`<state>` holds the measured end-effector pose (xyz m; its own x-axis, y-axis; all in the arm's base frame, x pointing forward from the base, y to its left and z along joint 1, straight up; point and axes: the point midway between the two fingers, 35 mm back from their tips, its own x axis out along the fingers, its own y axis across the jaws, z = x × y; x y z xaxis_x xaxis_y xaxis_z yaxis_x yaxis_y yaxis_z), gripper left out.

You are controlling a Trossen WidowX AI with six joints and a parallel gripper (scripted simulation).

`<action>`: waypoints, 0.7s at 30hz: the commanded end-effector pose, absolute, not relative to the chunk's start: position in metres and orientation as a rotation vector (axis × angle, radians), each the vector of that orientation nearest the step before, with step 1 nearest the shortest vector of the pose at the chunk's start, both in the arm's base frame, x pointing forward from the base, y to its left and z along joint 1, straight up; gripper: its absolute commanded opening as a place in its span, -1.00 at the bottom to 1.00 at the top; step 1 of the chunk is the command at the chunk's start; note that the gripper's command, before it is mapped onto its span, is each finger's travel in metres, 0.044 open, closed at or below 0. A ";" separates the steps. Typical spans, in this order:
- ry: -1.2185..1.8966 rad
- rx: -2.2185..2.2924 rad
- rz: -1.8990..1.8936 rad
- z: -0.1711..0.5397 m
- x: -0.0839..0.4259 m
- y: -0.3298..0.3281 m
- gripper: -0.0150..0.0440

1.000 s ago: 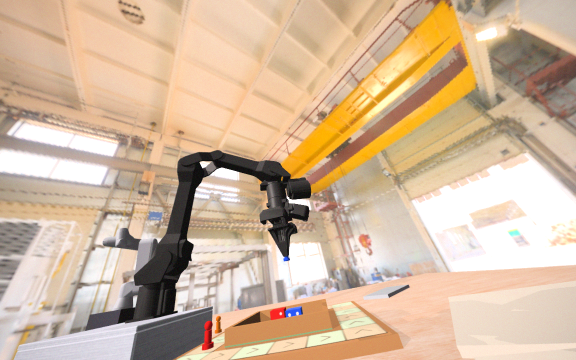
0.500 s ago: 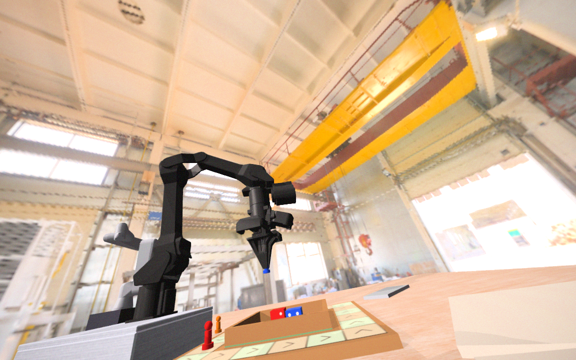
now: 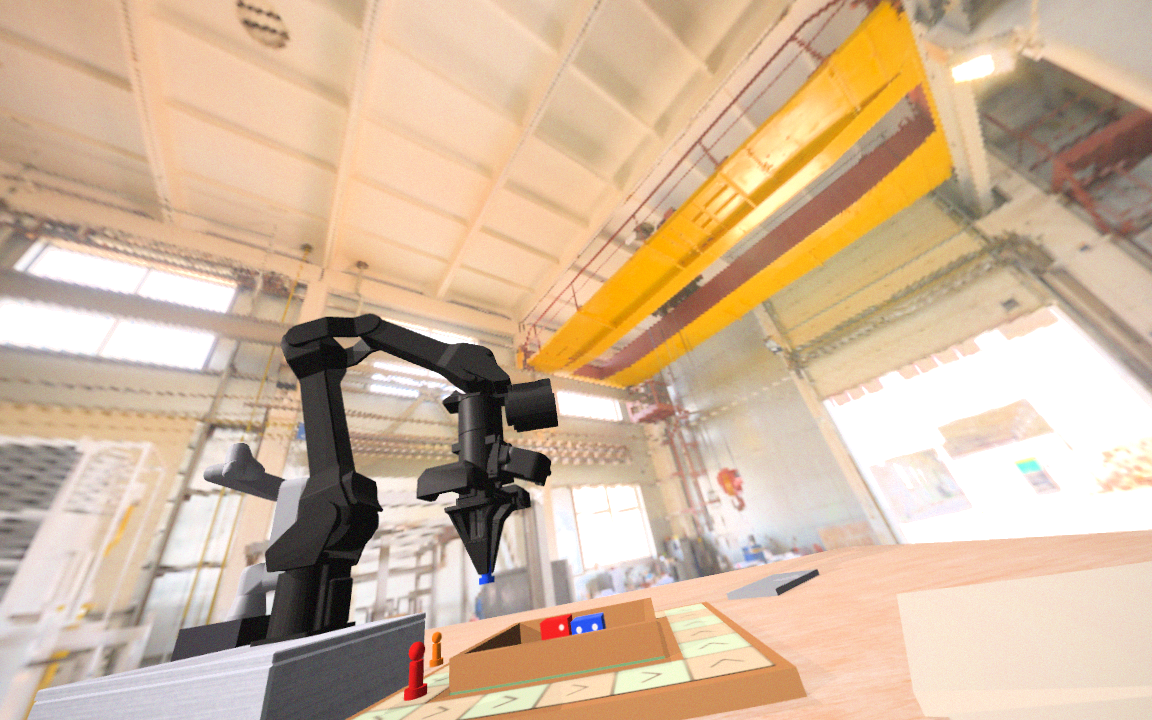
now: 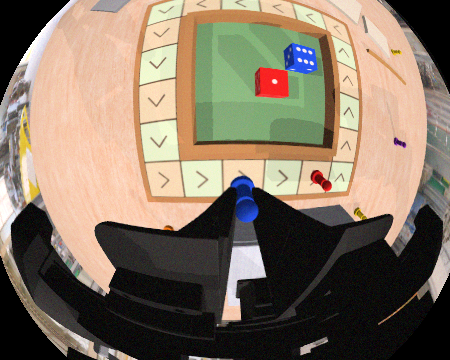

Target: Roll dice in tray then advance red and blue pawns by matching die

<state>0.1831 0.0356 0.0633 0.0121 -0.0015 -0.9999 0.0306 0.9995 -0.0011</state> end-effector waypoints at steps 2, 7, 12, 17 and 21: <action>1.559 0.022 -0.023 0.051 0.166 0.029 -0.49; 1.559 0.022 -0.023 0.046 0.161 0.027 -0.49; 1.559 0.022 -0.023 0.033 0.162 0.027 -0.49; 1.560 0.022 -0.023 0.013 0.161 0.027 -0.49; 1.560 0.022 -0.023 0.012 0.161 0.027 -0.49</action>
<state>0.1607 0.0269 0.0154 0.0078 -0.0024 -1.0000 0.0330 0.9995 -0.0021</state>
